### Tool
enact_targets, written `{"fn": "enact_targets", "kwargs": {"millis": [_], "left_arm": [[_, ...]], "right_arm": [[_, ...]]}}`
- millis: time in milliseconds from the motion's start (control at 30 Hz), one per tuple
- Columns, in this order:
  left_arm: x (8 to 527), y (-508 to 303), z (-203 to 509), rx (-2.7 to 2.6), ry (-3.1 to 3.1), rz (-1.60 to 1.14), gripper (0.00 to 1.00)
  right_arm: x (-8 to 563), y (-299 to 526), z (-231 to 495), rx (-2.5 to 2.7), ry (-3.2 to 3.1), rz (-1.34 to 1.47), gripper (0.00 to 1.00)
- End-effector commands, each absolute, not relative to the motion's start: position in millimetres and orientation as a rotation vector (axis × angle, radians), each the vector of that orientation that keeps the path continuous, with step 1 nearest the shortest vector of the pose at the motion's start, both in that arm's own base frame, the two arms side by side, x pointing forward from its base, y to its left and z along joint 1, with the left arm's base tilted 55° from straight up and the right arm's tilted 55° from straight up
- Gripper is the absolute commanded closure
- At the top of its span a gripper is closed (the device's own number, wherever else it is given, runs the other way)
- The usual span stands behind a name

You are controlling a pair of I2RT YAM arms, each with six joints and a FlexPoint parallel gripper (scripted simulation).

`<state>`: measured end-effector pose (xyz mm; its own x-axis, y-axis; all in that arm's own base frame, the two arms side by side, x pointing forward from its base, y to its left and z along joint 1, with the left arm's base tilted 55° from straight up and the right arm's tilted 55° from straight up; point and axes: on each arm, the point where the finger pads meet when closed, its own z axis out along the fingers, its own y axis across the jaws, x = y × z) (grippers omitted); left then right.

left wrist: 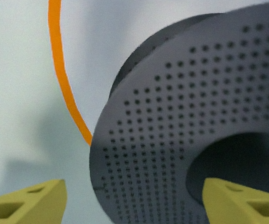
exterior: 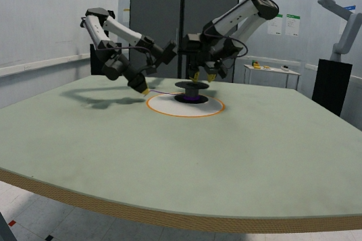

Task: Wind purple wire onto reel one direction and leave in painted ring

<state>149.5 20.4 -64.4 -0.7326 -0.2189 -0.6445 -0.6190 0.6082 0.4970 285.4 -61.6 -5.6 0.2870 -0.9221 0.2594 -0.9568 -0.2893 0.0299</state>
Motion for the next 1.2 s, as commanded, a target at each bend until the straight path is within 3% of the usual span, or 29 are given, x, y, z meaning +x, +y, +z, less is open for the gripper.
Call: {"fn": "enact_targets", "kwargs": {"millis": [0,633,1167], "left_arm": [[160.2,25.5,-71.5,-0.674,2.27,0.96,0.26],[162.0,30.0,-77.0,-0.674,2.27,0.96,0.27],[165.0,31.3,-80.0,-0.674,2.27,0.96,0.51]], "right_arm": [[290.0,-64.2,1.4,2.377,-1.76,0.33,1.0],[290.0,-64.8,1.6,2.378,-1.759,0.33,1.0],[291.5,-67.0,6.0,2.369,-1.765,0.342,1.0]]}}
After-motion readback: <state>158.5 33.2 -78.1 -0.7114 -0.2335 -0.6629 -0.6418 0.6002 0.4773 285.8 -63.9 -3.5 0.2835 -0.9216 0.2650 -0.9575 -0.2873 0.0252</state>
